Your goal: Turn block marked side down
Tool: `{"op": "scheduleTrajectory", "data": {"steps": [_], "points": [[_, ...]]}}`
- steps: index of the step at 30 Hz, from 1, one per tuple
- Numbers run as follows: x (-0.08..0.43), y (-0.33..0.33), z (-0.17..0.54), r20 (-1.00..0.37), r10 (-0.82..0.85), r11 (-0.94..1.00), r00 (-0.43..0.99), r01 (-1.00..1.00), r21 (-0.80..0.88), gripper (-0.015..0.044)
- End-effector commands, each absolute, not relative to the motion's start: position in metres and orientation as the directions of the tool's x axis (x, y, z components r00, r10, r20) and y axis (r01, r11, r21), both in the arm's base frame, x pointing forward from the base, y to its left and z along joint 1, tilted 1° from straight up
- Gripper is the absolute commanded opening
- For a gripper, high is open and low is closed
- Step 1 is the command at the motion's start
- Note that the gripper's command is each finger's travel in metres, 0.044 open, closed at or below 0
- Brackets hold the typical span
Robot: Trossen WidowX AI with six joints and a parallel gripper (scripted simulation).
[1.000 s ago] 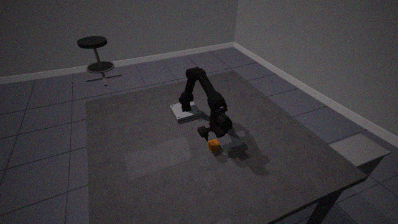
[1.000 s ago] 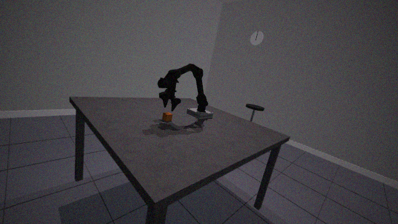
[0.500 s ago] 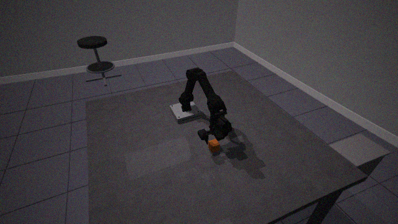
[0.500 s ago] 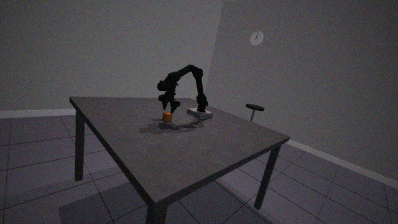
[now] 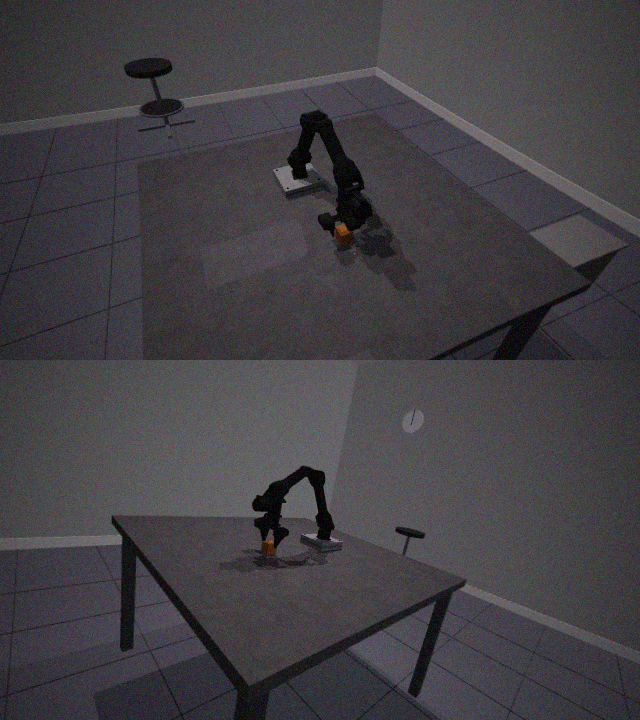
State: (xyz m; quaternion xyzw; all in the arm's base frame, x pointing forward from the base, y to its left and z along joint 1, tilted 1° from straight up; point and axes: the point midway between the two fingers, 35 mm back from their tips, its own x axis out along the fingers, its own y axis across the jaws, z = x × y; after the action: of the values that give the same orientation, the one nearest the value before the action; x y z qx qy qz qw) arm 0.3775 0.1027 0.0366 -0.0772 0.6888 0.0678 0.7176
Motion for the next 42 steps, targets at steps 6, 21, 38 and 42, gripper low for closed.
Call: {"op": "scheduleTrajectory", "data": {"steps": [6,21,38,42], "points": [[0.376,0.103,0.027,-1.000,-0.008,0.979,0.028,-0.203,-0.014,0.0335],[0.376,0.103,0.027,-1.000,-0.008,0.979,0.028,-0.203,-0.014,0.0157],[0.375,0.103,0.057,-1.000,-0.008,0.979,0.028,-0.203,-0.014,0.0000],[0.376,0.103,0.056,-0.999,-0.004,0.979,0.049,-0.204,-0.014,0.0000]]}}
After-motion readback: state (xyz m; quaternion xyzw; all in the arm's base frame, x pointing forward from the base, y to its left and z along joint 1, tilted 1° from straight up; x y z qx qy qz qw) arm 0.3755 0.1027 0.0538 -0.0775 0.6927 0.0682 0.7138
